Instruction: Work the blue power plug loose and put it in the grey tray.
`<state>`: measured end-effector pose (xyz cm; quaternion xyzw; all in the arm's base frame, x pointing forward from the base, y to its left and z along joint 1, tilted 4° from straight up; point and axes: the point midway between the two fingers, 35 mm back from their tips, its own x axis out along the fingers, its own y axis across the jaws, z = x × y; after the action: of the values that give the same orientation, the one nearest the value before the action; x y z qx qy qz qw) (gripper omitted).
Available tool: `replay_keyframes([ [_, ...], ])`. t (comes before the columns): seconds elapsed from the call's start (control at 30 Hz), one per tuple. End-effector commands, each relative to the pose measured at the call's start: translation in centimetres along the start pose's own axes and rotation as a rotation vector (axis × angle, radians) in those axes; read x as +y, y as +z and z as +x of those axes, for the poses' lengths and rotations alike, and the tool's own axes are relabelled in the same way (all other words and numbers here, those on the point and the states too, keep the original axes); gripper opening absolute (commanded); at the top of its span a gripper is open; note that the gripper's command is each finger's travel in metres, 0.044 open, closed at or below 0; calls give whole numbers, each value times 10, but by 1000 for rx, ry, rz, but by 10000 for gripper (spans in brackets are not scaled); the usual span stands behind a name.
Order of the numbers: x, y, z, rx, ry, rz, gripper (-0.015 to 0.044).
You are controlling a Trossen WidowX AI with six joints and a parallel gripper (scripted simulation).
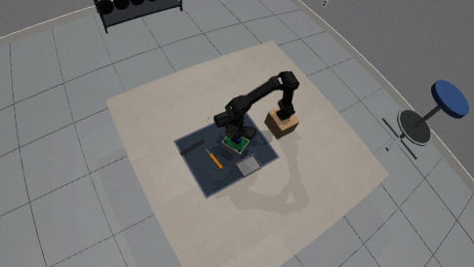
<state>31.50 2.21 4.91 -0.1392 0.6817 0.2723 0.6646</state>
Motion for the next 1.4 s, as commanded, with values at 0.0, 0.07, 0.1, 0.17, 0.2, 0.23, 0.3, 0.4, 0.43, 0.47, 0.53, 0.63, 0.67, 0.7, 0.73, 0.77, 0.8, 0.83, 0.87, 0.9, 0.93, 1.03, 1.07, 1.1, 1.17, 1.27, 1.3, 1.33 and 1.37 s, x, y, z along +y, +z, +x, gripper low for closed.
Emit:
replay_keyframes([
  [0.0, -2, -1, -11, -17, -17, 12, 0],
  [0.07, 2, 0, -11, -17, -62, 13, 0],
  [0.1, 5, 0, -11, -17, -90, 13, 0],
  [0.17, 10, 0, -11, -17, -149, 13, 0],
  [0.2, 13, 0, -11, -17, -179, 14, 0],
  [0.23, 15, 0, -11, -17, -205, 14, 0],
  [0.3, 18, 0, -11, -16, -246, 14, 0],
  [0.4, 20, 0, -11, -16, -264, 14, 0],
  [0.43, 20, 0, -12, -16, -258, 14, 0],
  [0.47, 18, 0, -12, -16, -245, 14, 0],
  [0.53, 15, 0, -13, -17, -203, 14, 0],
  [0.63, 8, 0, -14, -17, -117, 13, 0],
  [0.67, 5, 0, -16, -18, -87, 13, 0],
  [0.7, 3, -1, -16, -18, -60, 13, 0],
  [0.73, 1, -1, -17, -17, -36, 12, 0],
  [0.77, -1, -1, -17, -17, -16, 12, 0],
  [0.8, -2, -1, -17, -17, -2, 12, 0],
  [0.83, -3, -1, -17, -17, 7, 12, 0],
  [0.87, -3, -1, -18, -17, 9, 12, 0],
  [0.9, -3, -1, -18, -17, 4, 12, 0],
  [0.93, -2, -1, -18, -17, -7, 12, 0],
  [1.03, 4, -1, -18, -17, -71, 13, 0],
  [1.07, 6, 0, -17, -17, -100, 13, 0],
  [1.1, 9, 0, -18, -17, -128, 13, 0],
  [1.17, 9, 0, -21, -17, -128, 13, 0],
  [1.27, 10, 0, -25, -17, -128, 13, 0],
  [1.3, 10, -1, -26, -17, -128, 13, 0],
  [1.33, 10, -1, -27, -17, -128, 13, 0],
  [1.37, 10, -1, -27, -17, -128, 13, 0],
])
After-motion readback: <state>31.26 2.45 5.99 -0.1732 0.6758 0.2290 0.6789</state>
